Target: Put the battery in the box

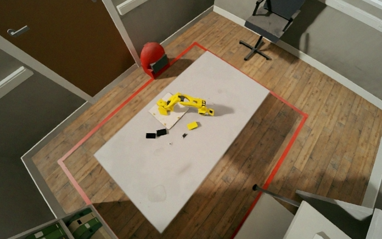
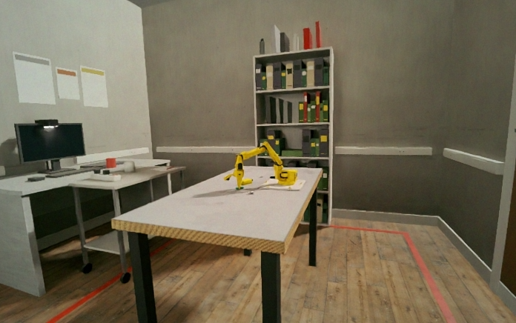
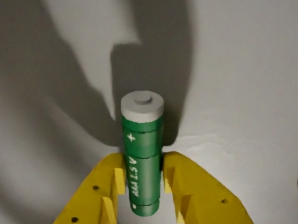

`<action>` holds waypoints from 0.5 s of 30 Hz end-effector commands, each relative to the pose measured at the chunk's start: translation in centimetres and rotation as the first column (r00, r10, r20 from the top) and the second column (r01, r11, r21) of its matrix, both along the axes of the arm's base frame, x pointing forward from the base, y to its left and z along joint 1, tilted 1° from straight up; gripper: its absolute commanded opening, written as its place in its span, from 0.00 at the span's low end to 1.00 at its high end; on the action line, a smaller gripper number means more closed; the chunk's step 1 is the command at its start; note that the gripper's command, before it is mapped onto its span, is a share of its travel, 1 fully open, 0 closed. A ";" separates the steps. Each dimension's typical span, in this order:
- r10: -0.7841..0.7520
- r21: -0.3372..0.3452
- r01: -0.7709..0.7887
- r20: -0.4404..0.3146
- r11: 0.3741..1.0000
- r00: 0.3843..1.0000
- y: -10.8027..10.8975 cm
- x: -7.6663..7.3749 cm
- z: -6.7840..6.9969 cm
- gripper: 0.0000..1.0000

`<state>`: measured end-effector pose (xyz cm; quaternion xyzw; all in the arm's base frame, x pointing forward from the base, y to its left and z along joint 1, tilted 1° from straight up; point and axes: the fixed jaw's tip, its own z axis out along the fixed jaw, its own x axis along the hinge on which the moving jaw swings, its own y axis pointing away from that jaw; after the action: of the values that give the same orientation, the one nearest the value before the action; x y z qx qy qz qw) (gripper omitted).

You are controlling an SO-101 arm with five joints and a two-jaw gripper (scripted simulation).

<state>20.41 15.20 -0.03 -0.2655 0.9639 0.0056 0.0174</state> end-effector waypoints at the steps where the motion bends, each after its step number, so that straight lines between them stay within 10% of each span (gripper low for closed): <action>1: 0.009 -0.014 -0.009 -0.022 1.000 1.000 -0.3 -0.4 -0.6 0.04; 15: 0.009 -0.014 -0.009 -0.022 1.000 1.000 -0.3 -0.4 -0.6 0.03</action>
<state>20.41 15.20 -0.03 -0.2655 0.9639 0.0056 0.0174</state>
